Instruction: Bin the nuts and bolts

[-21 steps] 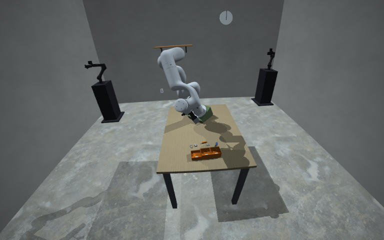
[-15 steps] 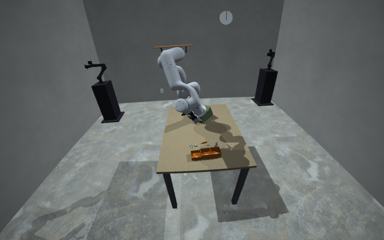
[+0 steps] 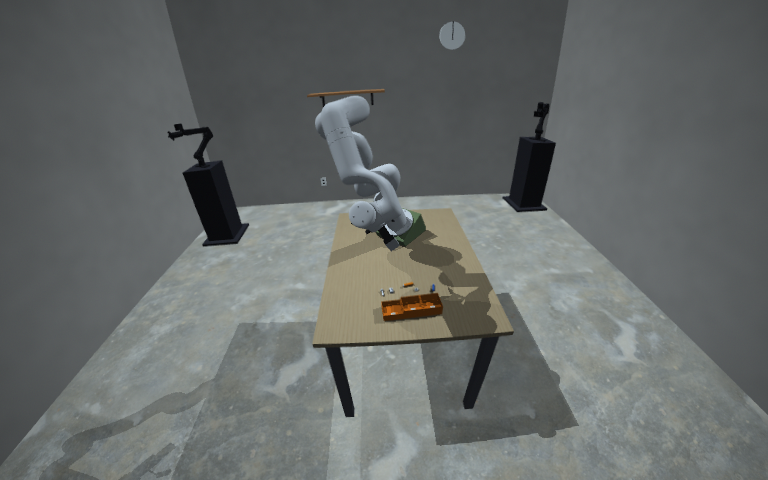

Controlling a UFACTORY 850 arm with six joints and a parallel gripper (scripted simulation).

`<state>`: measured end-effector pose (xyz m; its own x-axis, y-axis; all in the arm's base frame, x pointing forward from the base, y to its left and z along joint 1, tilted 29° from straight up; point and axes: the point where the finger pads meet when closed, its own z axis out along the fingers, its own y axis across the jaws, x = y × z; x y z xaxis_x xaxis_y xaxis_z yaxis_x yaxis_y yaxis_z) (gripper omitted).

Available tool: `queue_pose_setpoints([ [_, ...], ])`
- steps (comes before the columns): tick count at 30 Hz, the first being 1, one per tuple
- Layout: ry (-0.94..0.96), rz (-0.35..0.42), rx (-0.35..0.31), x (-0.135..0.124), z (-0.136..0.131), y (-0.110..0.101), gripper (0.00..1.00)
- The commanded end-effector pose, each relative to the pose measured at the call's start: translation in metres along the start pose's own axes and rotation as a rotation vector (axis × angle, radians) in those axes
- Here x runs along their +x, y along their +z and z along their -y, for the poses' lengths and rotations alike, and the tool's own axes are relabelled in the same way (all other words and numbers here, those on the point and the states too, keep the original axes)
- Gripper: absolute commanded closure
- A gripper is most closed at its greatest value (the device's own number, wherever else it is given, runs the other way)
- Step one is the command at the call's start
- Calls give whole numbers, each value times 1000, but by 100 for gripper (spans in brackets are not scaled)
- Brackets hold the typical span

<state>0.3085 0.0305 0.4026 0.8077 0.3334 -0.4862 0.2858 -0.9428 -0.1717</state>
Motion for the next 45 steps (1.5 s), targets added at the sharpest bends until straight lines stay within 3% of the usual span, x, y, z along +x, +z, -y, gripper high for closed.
queue_pose_setpoints([
  [1, 0, 0, 0, 17, -15, 15, 93],
  [11, 0, 0, 0, 69, -61, 61, 93],
  [15, 0, 0, 0, 75, -66, 66, 93],
  [16, 18, -40, -23, 81, -61, 64, 93],
  [19, 99, -50, -146, 78, -70, 67, 93],
  [24, 185, -124, -276, 84, -73, 67, 93],
  [28, 249, -211, -371, 93, -74, 64, 93],
  [30, 249, -211, -371, 93, -74, 64, 93],
  [32, 295, -297, -438, 104, -71, 59, 93],
  [38, 348, -445, -508, 115, -64, 53, 93],
  [45, 388, -692, -531, 139, -37, 42, 93],
])
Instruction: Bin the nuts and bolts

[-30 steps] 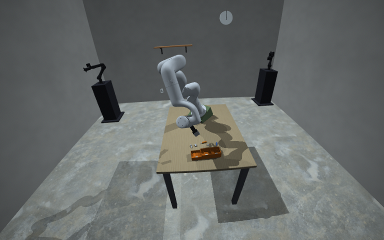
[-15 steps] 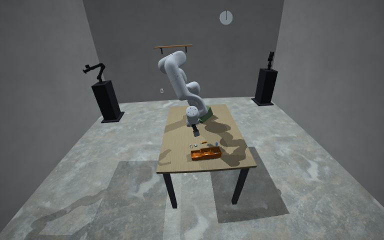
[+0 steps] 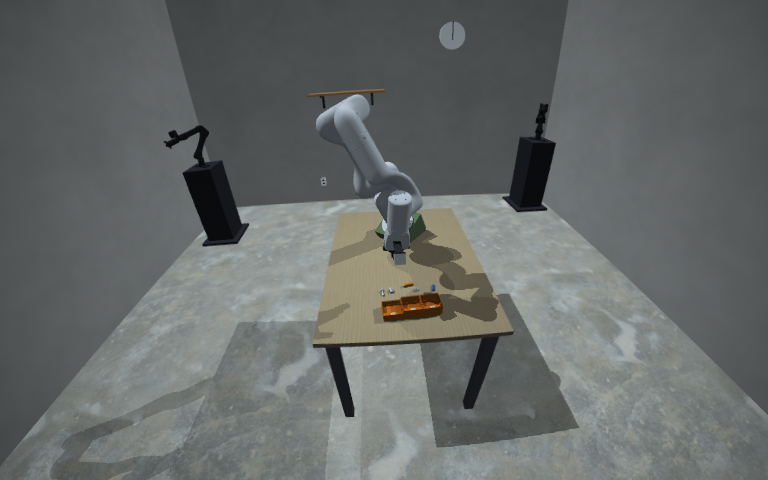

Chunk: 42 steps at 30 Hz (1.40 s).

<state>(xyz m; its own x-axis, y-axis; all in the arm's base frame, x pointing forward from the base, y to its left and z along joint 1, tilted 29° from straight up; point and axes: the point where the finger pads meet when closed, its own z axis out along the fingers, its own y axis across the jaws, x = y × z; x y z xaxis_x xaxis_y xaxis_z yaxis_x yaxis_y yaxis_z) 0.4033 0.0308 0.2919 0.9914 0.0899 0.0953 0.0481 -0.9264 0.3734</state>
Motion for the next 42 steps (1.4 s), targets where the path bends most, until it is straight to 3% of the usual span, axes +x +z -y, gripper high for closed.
queue_pose_setpoints([
  [1, 51, -111, -26, 7, 10, -4, 93],
  [2, 51, -111, -26, 7, 10, -4, 93],
  [4, 86, -200, 3, 13, 24, -11, 93],
  [7, 108, -259, 32, 16, 37, -17, 93],
  [20, 111, -265, 36, 17, 41, -19, 93],
  [23, -29, -267, 17, 36, 30, -6, 93],
  [42, -29, -267, 17, 145, -28, 63, 93],
])
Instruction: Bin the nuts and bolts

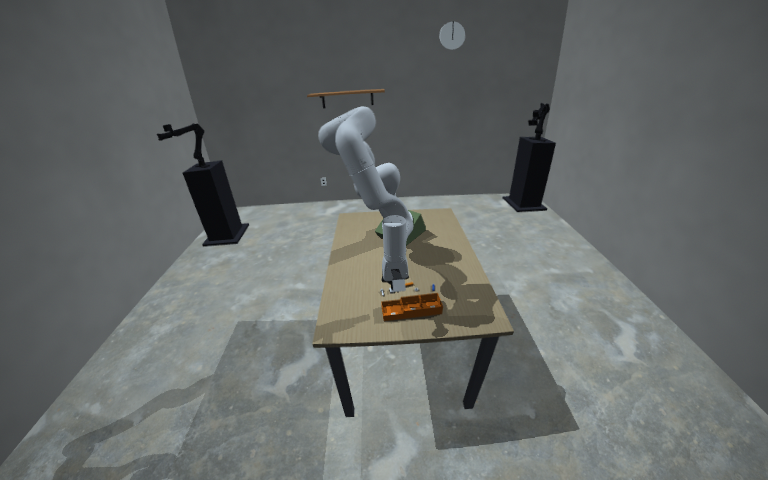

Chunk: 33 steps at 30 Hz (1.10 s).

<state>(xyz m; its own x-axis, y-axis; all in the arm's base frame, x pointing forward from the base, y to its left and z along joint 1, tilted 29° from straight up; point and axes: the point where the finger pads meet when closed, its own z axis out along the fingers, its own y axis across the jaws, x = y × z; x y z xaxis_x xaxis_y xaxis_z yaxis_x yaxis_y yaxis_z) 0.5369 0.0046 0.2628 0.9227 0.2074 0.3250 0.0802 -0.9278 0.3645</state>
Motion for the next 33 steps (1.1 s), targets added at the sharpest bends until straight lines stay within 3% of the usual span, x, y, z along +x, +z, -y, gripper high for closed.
queue_pose_setpoints([
  [1, 0, -1, 0, 20, -12, 20, 93],
  [11, 0, -1, 0, 27, -18, 33, 93],
  [33, 0, -1, 0, 27, -18, 87, 93],
])
